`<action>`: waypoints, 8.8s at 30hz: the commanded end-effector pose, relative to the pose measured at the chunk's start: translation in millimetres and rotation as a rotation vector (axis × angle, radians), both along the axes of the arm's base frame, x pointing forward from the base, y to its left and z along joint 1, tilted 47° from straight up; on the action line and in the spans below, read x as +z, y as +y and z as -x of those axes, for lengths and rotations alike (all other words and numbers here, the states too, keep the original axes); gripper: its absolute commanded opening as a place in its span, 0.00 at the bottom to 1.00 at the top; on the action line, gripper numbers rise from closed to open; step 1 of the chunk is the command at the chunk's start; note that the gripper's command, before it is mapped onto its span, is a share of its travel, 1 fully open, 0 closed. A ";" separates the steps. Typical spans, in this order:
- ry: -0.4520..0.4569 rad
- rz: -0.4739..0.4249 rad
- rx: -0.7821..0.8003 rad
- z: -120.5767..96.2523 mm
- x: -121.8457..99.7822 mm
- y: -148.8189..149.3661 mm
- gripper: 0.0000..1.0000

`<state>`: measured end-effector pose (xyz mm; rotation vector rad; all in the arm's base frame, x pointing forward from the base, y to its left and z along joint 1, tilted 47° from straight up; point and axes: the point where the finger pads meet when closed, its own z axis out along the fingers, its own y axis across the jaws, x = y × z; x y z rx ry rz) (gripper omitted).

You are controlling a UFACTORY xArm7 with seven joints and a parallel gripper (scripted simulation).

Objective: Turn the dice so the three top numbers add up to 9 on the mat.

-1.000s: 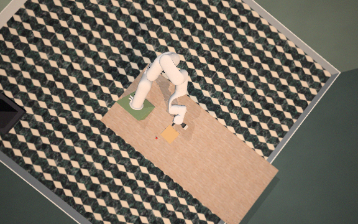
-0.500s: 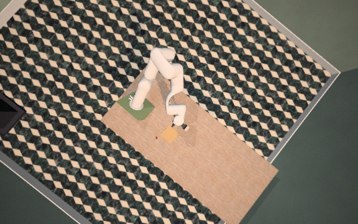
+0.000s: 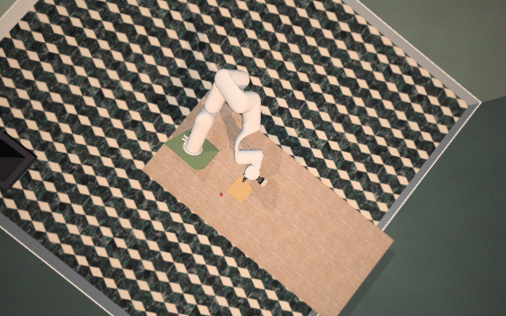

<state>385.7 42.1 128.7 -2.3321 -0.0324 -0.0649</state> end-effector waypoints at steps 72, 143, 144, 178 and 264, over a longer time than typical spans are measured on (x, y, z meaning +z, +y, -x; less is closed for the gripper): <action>0.565 -0.041 -0.533 -14.4 -39.5 -6.0 1.00; 1.955 -0.105 -1.846 -10.9 -63.7 16.4 1.00; 1.989 -0.106 -1.878 -10.8 -64.3 16.8 1.00; 2.189 -0.115 -2.071 -10.1 -67.7 19.7 0.31; 2.189 -0.115 -2.071 -12.2 -102.9 57.7 0.31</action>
